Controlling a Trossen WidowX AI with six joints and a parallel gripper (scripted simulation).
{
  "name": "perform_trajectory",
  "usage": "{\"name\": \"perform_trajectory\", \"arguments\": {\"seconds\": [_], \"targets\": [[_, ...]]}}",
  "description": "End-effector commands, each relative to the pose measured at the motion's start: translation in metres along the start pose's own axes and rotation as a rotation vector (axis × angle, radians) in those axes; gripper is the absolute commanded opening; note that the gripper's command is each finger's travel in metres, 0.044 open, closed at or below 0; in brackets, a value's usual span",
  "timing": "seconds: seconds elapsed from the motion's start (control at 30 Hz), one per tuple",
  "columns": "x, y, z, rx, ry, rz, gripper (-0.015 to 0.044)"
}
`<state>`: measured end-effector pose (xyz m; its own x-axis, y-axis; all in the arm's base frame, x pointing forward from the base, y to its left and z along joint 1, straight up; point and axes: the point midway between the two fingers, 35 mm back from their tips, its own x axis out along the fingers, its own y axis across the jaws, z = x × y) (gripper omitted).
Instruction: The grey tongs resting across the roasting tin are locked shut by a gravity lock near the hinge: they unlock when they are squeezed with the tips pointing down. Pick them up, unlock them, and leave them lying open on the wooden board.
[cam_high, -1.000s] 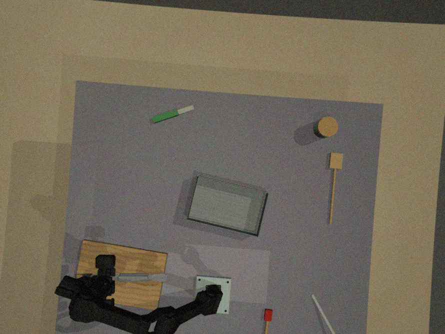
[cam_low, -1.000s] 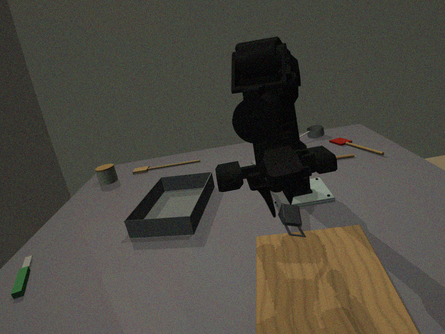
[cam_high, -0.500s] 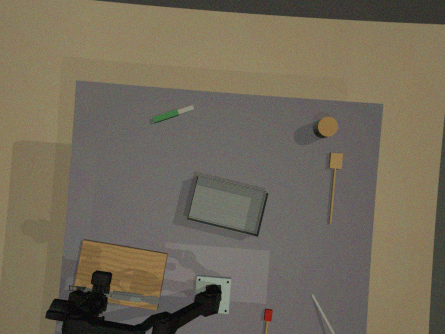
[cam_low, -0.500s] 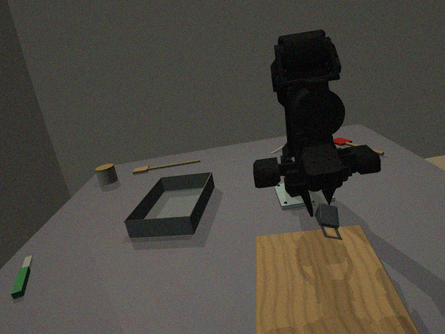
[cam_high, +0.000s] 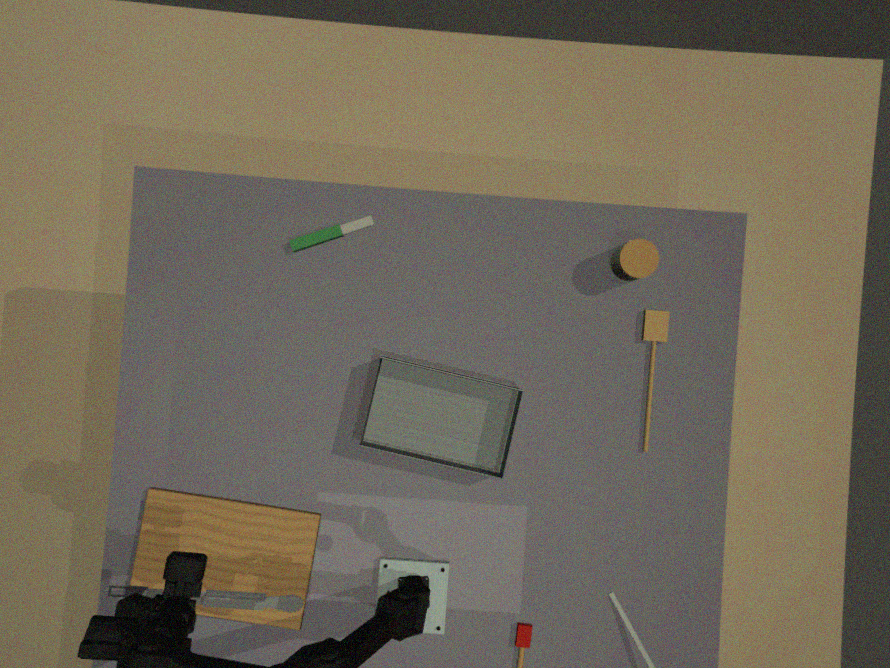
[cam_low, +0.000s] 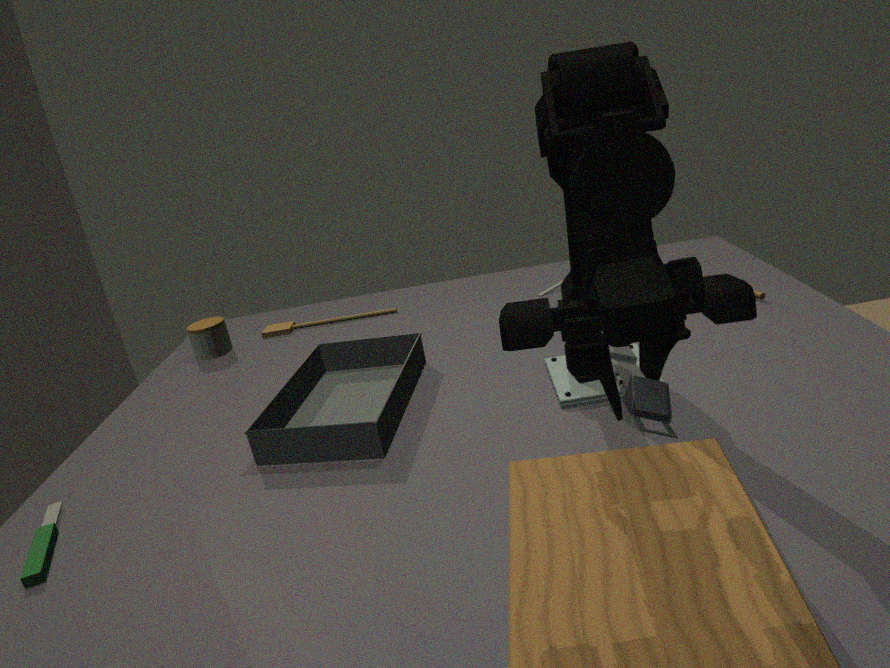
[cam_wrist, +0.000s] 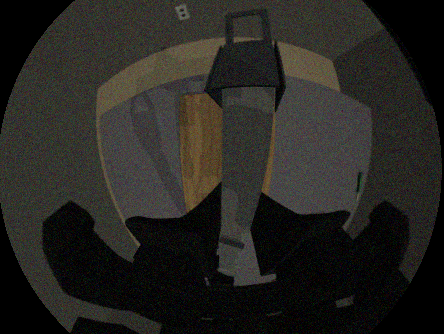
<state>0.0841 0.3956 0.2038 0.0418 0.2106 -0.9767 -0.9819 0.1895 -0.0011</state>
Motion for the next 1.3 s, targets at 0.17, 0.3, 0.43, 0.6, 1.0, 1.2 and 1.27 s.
{"name": "perform_trajectory", "arguments": {"seconds": [0.17, 0.3, 0.43, 0.6, 1.0, 1.2, 1.27], "targets": [[-0.007, 0.000, 0.006, 0.004, -0.139, 0.001, -0.0150], [-0.012, 0.000, 0.008, 0.004, -0.205, 0.001, -0.0150], [-0.016, 0.000, 0.009, 0.005, -0.271, 0.001, -0.0150], [-0.022, 0.000, 0.010, 0.006, -0.354, 0.001, -0.0150], [-0.037, 0.000, 0.008, 0.007, -0.552, 0.002, -0.0150], [-0.045, 0.000, 0.005, 0.006, -0.651, 0.001, -0.0150], [-0.048, 0.000, 0.003, 0.004, -0.684, 0.001, -0.0150]]}}
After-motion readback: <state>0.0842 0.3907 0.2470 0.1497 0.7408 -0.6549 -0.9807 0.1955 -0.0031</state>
